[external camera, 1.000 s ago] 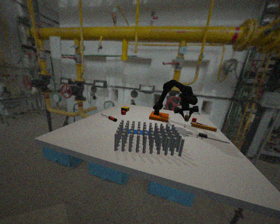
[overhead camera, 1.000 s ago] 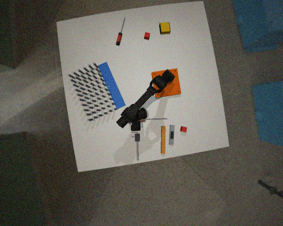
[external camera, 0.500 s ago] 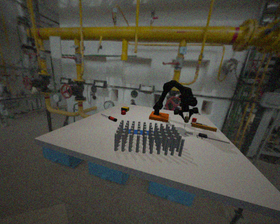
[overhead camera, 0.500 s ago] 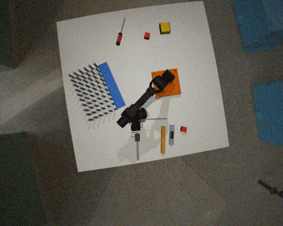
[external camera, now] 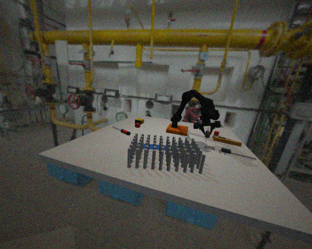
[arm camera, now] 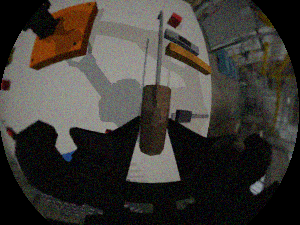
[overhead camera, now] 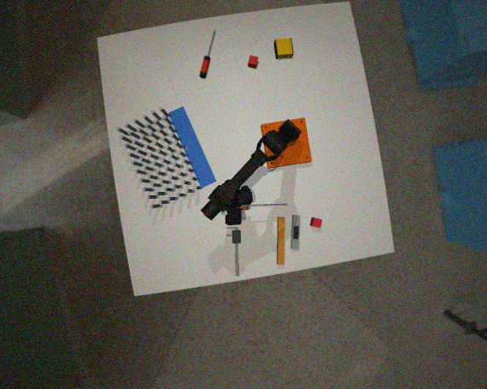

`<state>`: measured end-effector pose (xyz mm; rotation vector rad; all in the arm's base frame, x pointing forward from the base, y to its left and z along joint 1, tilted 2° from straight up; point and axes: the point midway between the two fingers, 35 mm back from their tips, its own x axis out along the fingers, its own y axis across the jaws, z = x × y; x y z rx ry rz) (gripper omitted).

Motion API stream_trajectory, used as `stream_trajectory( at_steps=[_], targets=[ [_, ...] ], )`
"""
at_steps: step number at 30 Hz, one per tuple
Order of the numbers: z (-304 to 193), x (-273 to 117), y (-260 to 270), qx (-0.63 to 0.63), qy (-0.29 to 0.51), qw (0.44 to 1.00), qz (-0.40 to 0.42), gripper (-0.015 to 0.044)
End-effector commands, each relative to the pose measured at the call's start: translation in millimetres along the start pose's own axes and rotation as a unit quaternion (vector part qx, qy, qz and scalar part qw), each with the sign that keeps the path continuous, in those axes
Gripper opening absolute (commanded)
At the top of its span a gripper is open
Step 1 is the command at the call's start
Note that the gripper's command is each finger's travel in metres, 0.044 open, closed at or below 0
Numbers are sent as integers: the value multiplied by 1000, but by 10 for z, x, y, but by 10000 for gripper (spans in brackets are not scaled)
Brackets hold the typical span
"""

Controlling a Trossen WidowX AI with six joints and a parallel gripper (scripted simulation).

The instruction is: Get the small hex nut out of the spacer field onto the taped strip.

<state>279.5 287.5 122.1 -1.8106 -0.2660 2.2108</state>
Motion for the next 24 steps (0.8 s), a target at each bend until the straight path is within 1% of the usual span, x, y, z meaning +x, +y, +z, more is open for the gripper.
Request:
stream_trajectory(
  at_steps=[1, 24],
  targets=[
    [0, 39, 5, -1, -3, 1000, -3, 0],
    [-41, 204, 58, -1, -3, 1000, -3, 0]
  ],
)
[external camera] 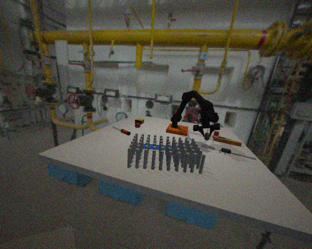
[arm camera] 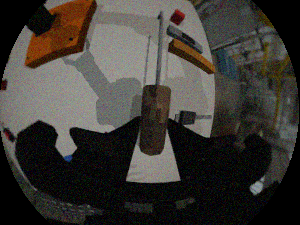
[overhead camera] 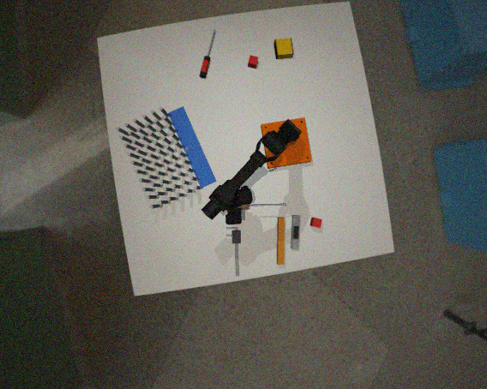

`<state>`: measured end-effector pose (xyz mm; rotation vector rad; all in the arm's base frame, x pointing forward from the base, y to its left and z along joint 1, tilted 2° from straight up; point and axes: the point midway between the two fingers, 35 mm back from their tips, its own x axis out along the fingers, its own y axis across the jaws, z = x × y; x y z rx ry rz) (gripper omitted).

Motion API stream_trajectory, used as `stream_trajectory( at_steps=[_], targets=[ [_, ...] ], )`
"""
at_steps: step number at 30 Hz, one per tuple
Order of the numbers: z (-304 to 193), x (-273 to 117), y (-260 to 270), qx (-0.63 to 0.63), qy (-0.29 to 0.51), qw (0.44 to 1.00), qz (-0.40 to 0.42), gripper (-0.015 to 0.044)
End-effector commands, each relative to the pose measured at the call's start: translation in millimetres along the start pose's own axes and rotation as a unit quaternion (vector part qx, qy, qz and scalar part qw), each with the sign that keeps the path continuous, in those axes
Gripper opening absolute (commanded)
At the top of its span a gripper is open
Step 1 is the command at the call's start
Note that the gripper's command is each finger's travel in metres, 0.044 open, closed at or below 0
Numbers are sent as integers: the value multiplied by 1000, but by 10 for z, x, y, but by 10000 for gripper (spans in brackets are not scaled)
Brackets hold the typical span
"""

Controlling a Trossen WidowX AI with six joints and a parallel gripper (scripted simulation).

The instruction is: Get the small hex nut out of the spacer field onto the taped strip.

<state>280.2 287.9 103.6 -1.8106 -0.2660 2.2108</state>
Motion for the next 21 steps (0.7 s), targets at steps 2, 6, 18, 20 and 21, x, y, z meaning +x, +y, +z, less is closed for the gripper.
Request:
stream_trajectory(
  at_steps=[2, 6, 18, 20, 21],
  targets=[
    [0, 46, 10, -1, -3, 1000, -3, 0],
    [-6, 74, 20, -1, -3, 1000, -3, 0],
    [-22, 160, 51, -1, -3, 1000, -2, 0],
    [-25, 174, 56, -1, -3, 1000, -2, 0],
    [-26, 181, 59, -1, -3, 1000, -2, 0]
  ],
)
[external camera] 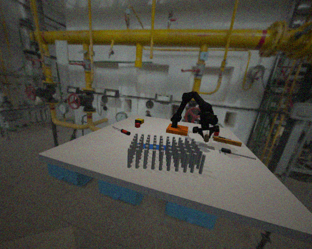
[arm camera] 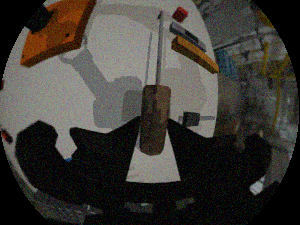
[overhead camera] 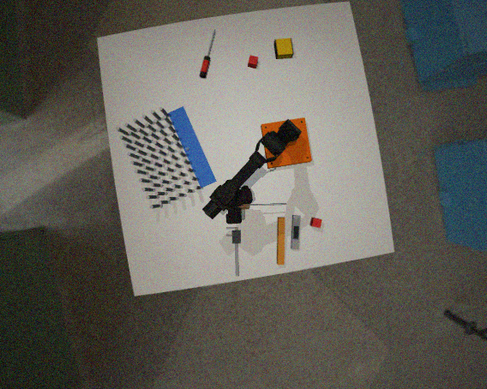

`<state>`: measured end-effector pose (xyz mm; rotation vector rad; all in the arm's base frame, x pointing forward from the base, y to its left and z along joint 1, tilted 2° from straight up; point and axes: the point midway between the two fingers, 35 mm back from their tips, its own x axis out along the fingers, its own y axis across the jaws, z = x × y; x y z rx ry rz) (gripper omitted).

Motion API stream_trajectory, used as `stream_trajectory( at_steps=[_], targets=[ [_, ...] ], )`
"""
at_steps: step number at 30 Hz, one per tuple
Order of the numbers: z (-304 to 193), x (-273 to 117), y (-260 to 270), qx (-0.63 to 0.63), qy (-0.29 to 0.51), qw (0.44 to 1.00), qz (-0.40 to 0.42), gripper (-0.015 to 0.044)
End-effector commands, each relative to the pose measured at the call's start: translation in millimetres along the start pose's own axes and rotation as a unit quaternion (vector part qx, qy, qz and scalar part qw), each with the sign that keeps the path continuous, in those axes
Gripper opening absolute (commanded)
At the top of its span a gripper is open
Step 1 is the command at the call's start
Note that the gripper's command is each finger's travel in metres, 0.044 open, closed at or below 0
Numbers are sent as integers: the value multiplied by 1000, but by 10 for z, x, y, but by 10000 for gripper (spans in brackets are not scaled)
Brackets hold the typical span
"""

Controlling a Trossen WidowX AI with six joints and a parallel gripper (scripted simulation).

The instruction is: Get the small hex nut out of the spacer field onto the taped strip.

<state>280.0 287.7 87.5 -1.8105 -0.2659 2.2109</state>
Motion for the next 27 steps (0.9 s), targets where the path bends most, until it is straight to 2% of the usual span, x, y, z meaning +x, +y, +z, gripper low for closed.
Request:
stream_trajectory(
  at_steps=[1, 27],
  targets=[
    [4, 39, 9, -1, -3, 1000, -2, 0],
    [-22, 221, 84, -1, -4, 1000, -2, 0]
  ],
)
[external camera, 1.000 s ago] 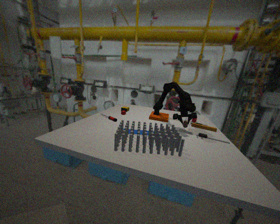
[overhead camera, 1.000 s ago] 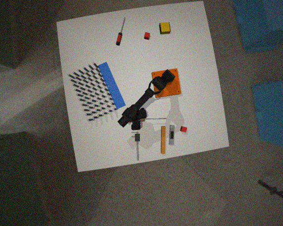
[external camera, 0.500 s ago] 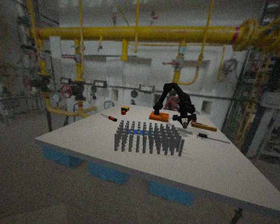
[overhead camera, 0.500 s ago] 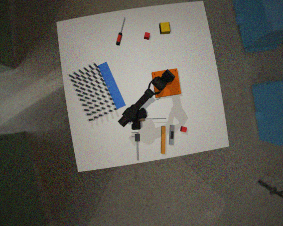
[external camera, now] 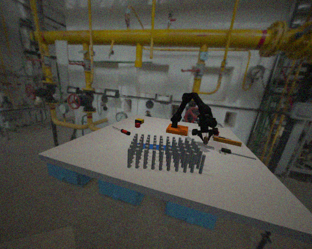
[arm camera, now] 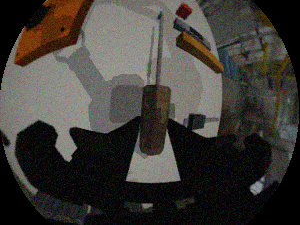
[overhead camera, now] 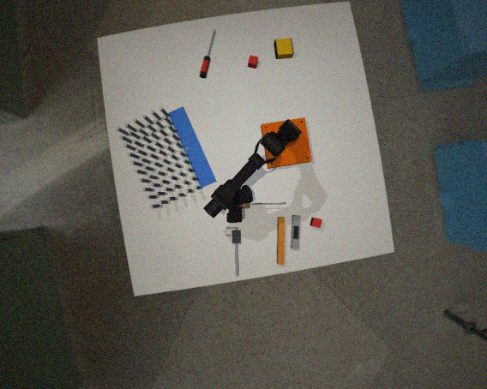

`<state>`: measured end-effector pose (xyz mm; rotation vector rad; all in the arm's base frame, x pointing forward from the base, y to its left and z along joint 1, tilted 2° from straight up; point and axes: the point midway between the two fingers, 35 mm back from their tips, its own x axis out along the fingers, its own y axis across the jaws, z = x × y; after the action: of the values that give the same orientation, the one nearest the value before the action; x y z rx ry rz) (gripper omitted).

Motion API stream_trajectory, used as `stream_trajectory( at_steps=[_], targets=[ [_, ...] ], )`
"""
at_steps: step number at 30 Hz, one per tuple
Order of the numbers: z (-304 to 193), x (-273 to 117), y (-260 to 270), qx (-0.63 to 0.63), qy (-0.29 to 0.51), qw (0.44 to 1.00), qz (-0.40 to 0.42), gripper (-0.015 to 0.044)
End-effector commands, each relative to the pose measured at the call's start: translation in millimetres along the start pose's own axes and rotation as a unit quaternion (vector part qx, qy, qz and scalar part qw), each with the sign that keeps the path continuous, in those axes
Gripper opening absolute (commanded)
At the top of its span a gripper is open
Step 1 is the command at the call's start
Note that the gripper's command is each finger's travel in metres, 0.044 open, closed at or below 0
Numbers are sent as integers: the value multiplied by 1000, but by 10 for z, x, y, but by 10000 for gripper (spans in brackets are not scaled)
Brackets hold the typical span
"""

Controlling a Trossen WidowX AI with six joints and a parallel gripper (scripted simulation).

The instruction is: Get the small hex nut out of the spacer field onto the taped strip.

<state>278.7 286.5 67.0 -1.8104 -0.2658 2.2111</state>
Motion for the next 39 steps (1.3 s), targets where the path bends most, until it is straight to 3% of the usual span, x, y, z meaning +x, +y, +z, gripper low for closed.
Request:
stream_trajectory(
  at_steps=[1, 34, 39],
  targets=[
    [6, 38, 11, -1, -3, 1000, -2, 0],
    [-9, 263, 118, -1, -4, 1000, -2, 0],
    [-19, 233, 108, 0, 0, 1000, 0, 131]
  ],
)
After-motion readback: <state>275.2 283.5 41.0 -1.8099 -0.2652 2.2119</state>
